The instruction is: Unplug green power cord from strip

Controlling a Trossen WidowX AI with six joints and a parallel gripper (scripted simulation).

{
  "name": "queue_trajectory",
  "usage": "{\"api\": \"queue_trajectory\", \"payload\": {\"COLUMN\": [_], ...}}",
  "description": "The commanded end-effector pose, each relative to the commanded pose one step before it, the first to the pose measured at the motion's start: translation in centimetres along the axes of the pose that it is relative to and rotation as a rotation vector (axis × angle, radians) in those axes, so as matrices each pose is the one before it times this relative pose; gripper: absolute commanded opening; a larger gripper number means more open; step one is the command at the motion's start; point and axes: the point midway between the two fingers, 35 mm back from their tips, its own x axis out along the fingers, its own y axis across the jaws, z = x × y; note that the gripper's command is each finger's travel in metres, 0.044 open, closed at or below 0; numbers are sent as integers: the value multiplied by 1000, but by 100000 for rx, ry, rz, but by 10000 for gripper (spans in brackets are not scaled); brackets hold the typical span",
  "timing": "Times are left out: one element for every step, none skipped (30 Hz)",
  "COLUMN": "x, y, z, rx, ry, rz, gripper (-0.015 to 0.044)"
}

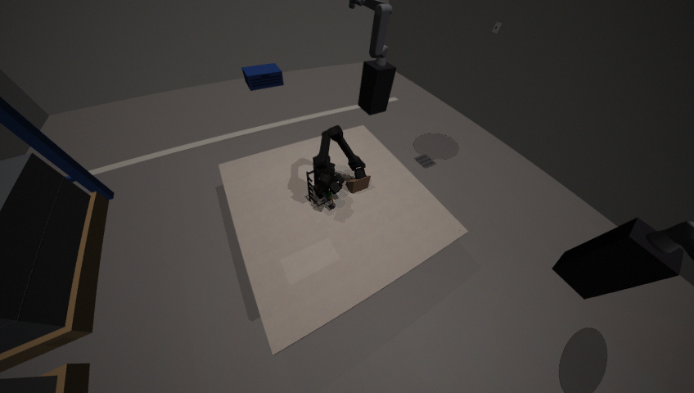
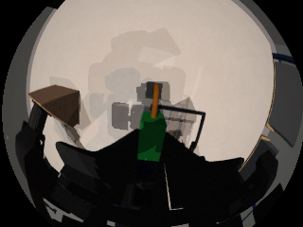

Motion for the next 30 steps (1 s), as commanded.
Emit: {"api": "queue_trajectory", "payload": {"x": [-17, -5, -7, -8, -9, -9, -9, -8, -8, -7, -7, -7, -7, -7, -7, -7, -7, -8, -9, -10, -11, -13, -14, -17, -19, -21, -24, -27, -30, -31], "y": [43, -10, -13, -16, -18, -18, -17, -16, -15, -14, -13, -12, -11, -10, -9, -8, -7, -5, -4, -3, -1, 1, 2, 4, 6, 8, 10, 12, 15, 16], "z": [66, 79, 104, 129, 151, 161, 162, 163, 163, 163, 163, 164, 164, 164, 164, 164, 165, 165, 165, 165, 165, 165, 166, 166, 166, 160, 160, 160, 160, 161], "rx": [-191, -4, -5, -6, -7, -7, -7, -6, -6, -6, -6, -6, -5, -5, -5, -5, -5, -5, -4, -4, -4, -4, -4, -4, -4, -4, -4, -4, -4, -3], "ry": [61, -10, -13, -16, -18, -19, -18, -17, -17, -16, -15, -15, -14, -13, -12, -12, -11, -11, -10, -10, -9, -9, -8, -8, -7, -7, -6, -6, -6, -5], "rz": [207, -3, -4, -5, -6, -6, -5, -5, -5, -4, -4, -4, -4, -3, -3, -3, -2, -2, -2, -2, -1, -1, -1, -1, 0, 0, 0, 0, 1, 1], "gripper": [0, 0, 0, 0, 0, 0, 0, 0, 0, 0, 0, 0, 0, 0, 0, 0, 0, 0, 0, 0, 0, 0, 0, 0, 0, 0, 0, 0, 0, 0]}}
